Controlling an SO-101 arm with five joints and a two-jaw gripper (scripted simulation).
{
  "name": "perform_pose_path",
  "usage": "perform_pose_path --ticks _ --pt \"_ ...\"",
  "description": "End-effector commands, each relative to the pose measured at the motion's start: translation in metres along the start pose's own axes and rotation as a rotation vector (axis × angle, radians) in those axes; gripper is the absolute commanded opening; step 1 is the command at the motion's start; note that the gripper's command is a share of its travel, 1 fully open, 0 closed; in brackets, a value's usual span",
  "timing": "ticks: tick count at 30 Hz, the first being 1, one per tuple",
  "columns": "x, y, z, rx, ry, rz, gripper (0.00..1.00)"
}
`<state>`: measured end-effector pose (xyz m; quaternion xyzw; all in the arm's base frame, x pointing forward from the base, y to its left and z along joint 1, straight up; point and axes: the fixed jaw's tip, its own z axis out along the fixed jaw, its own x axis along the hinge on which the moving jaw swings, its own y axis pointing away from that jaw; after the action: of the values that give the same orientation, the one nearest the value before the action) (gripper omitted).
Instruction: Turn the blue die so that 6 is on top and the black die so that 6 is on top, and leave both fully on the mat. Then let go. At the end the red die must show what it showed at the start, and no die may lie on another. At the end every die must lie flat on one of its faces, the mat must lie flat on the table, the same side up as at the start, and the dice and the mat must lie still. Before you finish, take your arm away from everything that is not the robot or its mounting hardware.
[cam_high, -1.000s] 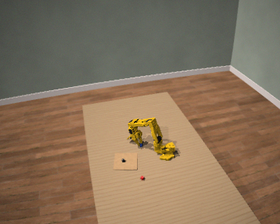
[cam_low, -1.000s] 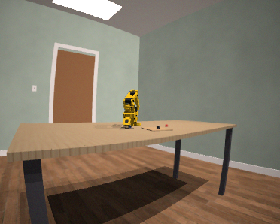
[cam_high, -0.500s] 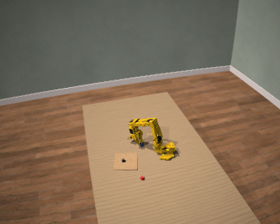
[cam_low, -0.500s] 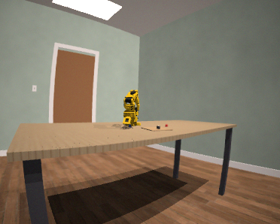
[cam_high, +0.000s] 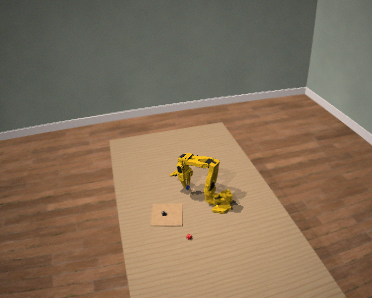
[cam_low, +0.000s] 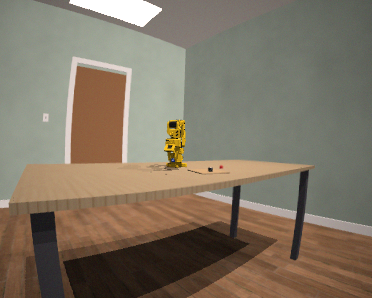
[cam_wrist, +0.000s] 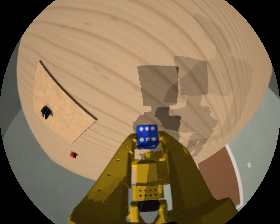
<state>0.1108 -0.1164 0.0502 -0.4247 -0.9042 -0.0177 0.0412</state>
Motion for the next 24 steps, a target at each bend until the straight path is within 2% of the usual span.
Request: perform_pose_path --ticks 1,24 --pt "-0.0031 0.0013 -0.0127 -0.004 -0.111 0.0 0.0" --pt "-0.0026 0.0014 -0.0141 -0.004 -0.125 0.0 0.0"
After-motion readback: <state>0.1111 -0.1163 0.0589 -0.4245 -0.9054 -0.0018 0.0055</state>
